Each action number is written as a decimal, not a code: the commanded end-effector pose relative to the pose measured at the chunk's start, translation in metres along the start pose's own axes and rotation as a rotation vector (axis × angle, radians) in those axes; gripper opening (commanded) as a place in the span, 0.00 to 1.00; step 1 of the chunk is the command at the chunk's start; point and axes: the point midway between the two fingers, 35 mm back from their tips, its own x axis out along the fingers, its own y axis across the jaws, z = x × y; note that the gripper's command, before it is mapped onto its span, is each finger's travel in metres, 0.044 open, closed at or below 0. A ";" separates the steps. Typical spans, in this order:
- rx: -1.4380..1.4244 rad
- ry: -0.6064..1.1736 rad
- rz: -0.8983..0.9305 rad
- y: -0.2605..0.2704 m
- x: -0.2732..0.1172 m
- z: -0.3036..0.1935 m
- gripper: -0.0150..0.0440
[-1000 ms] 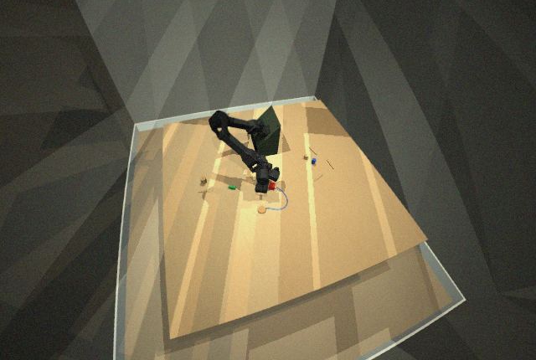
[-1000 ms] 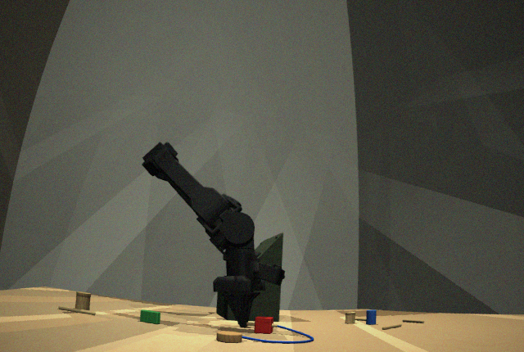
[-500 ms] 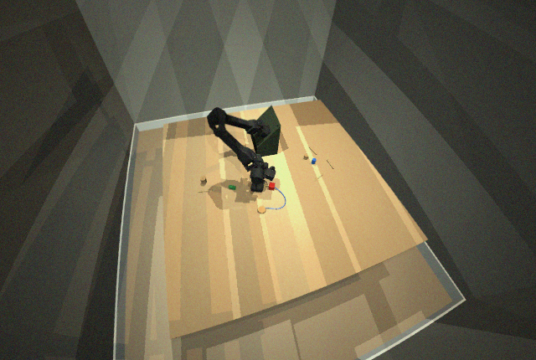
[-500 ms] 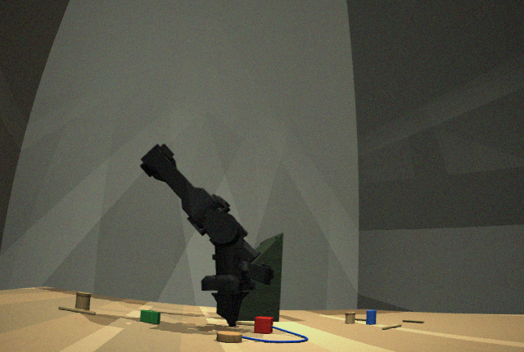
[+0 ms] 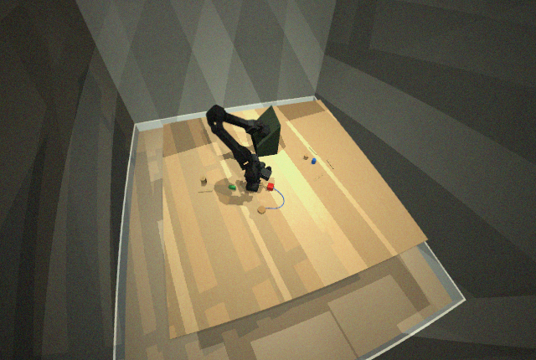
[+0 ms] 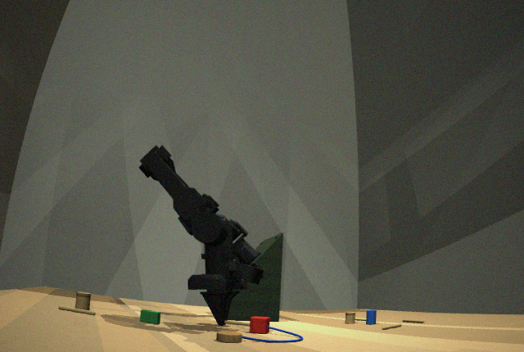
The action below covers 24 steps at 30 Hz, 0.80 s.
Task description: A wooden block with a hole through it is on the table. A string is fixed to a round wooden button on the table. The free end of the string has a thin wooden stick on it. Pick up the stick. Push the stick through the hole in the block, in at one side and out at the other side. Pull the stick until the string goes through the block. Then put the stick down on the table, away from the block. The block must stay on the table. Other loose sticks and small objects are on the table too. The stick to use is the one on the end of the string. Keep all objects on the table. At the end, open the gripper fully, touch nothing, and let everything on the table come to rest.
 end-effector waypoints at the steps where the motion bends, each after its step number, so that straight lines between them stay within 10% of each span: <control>1: 0.018 -0.003 0.000 0.000 -0.001 -0.006 0.25; 24: 0.039 -0.004 -0.002 0.005 -0.004 -0.039 0.25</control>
